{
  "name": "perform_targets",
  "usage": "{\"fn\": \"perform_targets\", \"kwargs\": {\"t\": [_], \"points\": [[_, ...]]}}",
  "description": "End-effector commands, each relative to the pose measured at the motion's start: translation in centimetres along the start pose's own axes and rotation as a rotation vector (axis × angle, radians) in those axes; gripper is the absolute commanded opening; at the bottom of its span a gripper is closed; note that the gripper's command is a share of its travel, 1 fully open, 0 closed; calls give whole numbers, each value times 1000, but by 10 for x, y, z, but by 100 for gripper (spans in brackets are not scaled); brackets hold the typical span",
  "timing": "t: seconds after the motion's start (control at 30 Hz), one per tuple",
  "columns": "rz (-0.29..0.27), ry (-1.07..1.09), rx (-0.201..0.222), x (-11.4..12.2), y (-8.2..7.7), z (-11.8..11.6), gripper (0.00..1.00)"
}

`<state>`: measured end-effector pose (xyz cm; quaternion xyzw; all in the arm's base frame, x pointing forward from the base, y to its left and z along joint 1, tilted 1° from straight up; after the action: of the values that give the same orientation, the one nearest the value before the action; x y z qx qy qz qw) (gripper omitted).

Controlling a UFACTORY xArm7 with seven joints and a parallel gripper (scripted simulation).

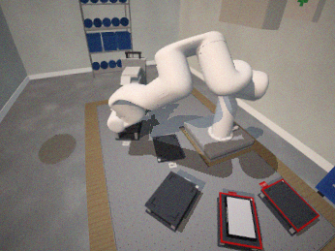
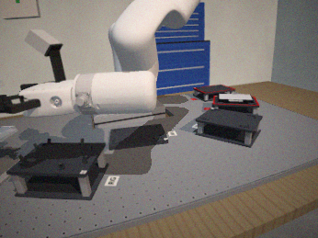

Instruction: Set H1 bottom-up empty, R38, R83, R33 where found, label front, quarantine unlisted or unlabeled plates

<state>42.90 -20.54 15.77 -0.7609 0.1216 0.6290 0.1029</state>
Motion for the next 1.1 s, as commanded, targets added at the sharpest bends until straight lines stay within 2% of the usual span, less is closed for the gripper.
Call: {"fn": "perform_targets", "kwargs": {"t": [0.0,0.1,1.07], "points": [[0,3,0,-1,11,-1,100],[0,3,0,-1,17,-1,100],[0,3,0,-1,17,-1,100]]}}
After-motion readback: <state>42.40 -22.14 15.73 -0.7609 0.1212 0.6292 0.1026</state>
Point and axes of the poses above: the point where the finger pads meet when closed, its own y axis out along the fingers, its own z axis across the jaws, x = y × z, the point moved 7 cm from there along -y, back along the fingers, and after that the axes turned 10 degrees about y, right-handed, at the moved point
